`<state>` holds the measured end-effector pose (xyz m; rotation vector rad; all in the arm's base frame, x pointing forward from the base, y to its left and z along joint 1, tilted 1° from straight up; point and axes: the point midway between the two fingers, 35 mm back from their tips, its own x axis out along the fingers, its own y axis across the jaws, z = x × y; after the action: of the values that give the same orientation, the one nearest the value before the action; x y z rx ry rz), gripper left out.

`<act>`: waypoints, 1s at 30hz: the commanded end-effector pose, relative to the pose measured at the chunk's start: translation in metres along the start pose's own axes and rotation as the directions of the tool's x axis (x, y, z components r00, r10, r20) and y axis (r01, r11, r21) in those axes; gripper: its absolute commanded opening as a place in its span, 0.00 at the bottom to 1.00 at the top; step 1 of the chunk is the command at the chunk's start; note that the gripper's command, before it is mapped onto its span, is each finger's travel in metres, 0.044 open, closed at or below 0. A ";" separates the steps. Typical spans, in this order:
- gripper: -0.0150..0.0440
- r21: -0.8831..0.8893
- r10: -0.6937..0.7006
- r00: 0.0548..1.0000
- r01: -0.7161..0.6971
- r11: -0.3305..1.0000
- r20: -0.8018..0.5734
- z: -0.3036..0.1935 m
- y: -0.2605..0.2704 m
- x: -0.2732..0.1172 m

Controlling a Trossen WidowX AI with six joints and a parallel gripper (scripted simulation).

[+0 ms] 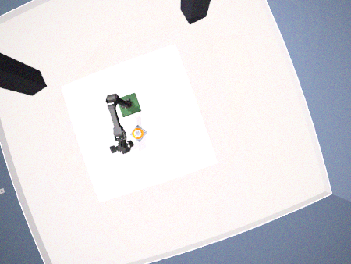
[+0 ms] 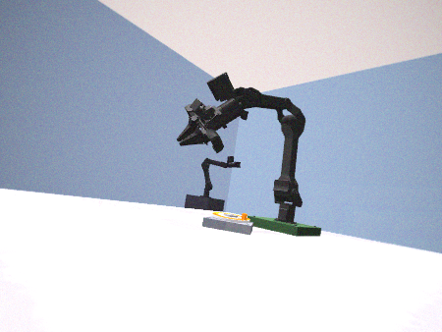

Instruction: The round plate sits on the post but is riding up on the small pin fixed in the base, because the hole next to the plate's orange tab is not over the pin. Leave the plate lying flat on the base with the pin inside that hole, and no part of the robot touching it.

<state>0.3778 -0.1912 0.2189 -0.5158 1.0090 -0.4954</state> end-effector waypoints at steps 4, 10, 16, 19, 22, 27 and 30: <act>0.25 0.144 0.443 0.875 -0.421 0.895 -0.193 -0.024 0.130 -0.012; 0.25 0.327 0.633 0.662 -0.542 0.774 -0.401 -0.059 0.201 -0.047; 0.25 0.327 0.633 0.662 -0.542 0.774 -0.401 -0.062 0.202 -0.050; 0.25 0.327 0.633 0.662 -0.542 0.774 -0.401 -0.064 0.203 -0.053; 0.25 0.327 0.633 0.662 -0.542 0.774 -0.401 -0.066 0.206 -0.050; 0.25 0.327 0.633 0.662 -0.542 0.774 -0.401 -0.075 0.222 -0.033; 0.25 0.327 0.633 0.662 -0.542 0.774 -0.401 -0.082 0.232 -0.023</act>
<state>0.3317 -0.0136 0.0726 0.1389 1.5266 -0.1138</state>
